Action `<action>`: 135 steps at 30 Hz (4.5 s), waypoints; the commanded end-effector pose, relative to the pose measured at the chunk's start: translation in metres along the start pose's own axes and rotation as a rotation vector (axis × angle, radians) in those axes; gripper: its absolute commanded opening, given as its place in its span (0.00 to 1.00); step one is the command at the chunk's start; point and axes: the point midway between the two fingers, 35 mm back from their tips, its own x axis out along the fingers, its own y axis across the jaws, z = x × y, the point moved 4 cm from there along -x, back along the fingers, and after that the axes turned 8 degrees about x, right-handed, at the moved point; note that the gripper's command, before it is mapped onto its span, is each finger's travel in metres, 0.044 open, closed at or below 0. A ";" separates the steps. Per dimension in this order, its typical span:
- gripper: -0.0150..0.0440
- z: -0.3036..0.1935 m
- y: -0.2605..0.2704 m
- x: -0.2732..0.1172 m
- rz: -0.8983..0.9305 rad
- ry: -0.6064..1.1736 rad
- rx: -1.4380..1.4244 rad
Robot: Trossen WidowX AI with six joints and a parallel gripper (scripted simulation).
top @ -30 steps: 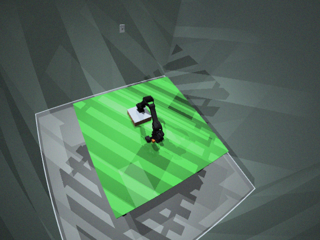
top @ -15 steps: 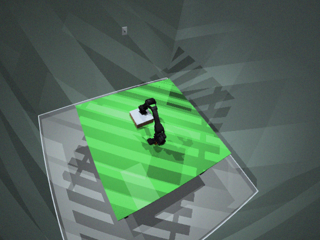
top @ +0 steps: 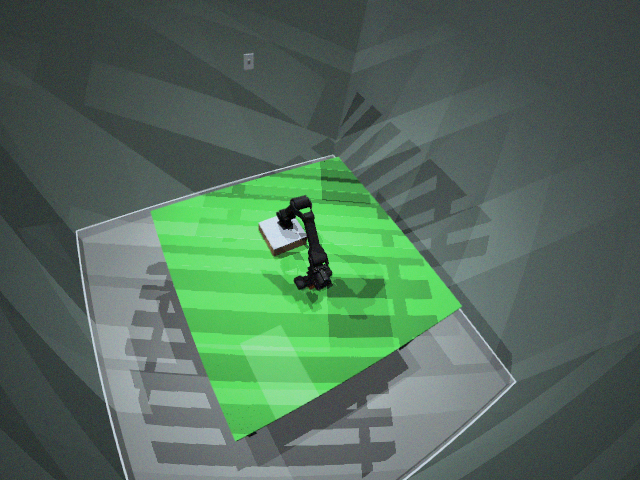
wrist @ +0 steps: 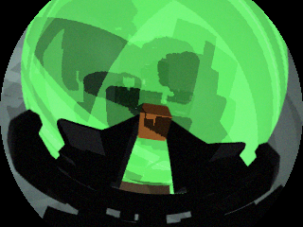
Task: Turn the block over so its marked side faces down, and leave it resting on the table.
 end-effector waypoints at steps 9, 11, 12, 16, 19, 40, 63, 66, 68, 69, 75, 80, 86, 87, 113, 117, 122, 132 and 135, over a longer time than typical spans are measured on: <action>0.25 0.000 0.000 -0.030 -0.003 -0.001 0.001; 0.25 0.000 0.000 -0.029 -0.001 -0.011 0.001; 0.25 0.000 0.000 -0.028 0.001 -0.023 0.001; 0.25 -0.001 -0.001 -0.025 0.011 -0.083 0.002; 0.25 -0.002 -0.001 -0.022 0.018 -0.129 0.003; 0.25 -0.019 -0.003 -0.014 0.061 -0.446 0.001; 0.25 -0.019 -0.004 0.019 0.103 -0.726 0.005; 0.25 -0.021 -0.005 0.023 0.109 -0.770 0.005; 0.25 -0.022 -0.005 0.025 0.113 -0.800 0.005; 0.25 -0.023 -0.005 0.026 0.115 -0.814 0.005; 0.25 -0.029 -0.005 0.031 0.127 -0.902 0.003; 0.25 -0.036 -0.006 0.031 0.135 -0.975 0.001; 0.25 -0.042 -0.006 0.030 0.141 -1.028 -0.002; 0.25 -0.042 -0.006 0.030 0.142 -1.034 -0.002; 0.74 -0.043 -0.006 0.028 0.145 -1.051 -0.002; 0.92 -0.043 -0.006 0.028 0.145 -1.051 -0.002; 1.00 -0.043 -0.006 0.028 0.145 -1.051 -0.002; 1.00 -0.043 -0.006 0.028 0.145 -1.051 -0.002; 1.00 -0.043 -0.006 0.028 0.145 -1.051 -0.002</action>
